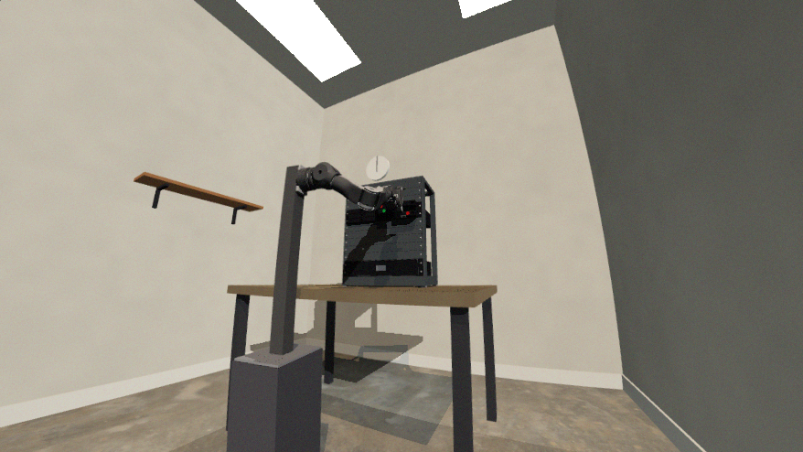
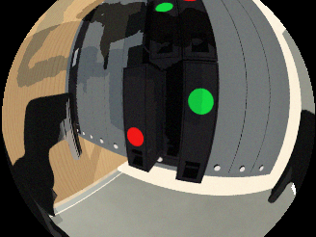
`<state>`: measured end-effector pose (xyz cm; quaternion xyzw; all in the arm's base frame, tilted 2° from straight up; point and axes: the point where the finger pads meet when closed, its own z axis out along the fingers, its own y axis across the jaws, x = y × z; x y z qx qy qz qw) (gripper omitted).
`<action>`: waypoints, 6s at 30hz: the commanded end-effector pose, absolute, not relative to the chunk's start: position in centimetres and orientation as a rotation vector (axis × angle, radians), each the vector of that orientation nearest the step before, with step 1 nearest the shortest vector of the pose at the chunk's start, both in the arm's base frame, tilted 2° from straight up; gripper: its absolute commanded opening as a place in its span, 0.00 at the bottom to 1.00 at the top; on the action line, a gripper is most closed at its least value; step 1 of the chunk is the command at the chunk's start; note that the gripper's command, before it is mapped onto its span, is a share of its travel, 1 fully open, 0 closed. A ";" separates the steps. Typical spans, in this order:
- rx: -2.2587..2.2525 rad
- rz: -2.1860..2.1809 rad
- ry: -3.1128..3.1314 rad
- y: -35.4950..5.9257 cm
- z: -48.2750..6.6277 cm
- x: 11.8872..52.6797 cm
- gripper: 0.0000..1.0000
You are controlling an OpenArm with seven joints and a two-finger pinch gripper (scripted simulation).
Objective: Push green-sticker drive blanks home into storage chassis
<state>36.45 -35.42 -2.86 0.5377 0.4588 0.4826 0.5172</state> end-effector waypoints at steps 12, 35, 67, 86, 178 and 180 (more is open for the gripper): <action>1.280 1.161 1.094 -35.5 -2.5 36.4 0.00; 1.280 1.161 1.094 -35.5 -2.5 36.4 0.00; 1.277 1.160 1.094 -24.4 -5.5 32.9 0.00; 1.283 1.159 1.096 -25.1 -5.6 38.8 0.00; 1.281 1.161 1.095 -25.1 -5.7 42.5 0.00; 1.281 1.161 1.095 -25.1 -5.7 42.5 0.00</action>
